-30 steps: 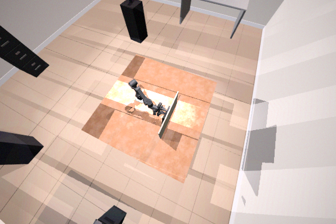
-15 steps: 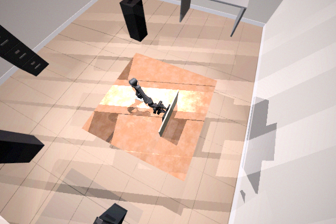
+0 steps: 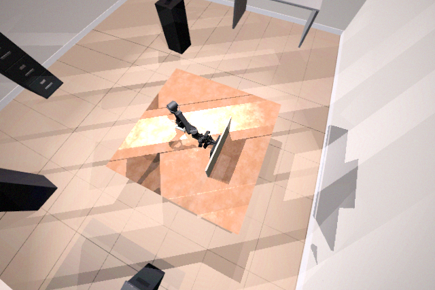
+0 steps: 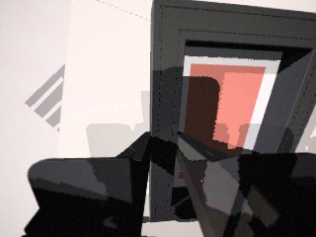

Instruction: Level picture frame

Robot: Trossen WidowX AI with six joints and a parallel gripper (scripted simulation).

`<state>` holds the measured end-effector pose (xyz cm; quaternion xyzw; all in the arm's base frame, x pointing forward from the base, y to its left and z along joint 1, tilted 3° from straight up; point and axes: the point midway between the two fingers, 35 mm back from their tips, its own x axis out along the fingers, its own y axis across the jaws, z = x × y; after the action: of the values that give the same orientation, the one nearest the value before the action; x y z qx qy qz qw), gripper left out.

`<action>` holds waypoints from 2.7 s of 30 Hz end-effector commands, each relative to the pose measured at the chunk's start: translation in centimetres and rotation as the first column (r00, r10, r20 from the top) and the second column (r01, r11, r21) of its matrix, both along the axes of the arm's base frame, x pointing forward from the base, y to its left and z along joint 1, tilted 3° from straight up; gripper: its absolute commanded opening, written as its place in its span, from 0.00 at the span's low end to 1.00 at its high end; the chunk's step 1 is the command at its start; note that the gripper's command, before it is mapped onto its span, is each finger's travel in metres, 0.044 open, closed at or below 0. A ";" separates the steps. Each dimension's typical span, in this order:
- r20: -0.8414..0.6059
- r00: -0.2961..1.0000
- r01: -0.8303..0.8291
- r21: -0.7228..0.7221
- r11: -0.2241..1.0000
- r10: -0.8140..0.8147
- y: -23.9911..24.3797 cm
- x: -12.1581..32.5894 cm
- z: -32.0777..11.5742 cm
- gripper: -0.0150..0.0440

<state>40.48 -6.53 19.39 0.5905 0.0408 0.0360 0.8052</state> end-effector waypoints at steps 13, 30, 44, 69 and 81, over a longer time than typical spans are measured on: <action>0.000 1.000 0.003 0.004 1.000 -0.003 0.0 0.0 0.1 0.25; 0.000 1.000 0.003 0.004 1.000 -0.003 0.2 0.0 0.7 0.25; 0.000 1.000 0.003 0.004 1.000 -0.003 0.3 0.0 1.1 0.25; 0.000 1.000 0.003 0.004 1.000 -0.003 0.5 0.0 1.5 0.25; 0.000 1.000 0.003 0.004 1.000 -0.003 0.4 0.0 1.4 0.25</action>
<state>40.45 -6.02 20.02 0.5937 0.0501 0.0288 0.8026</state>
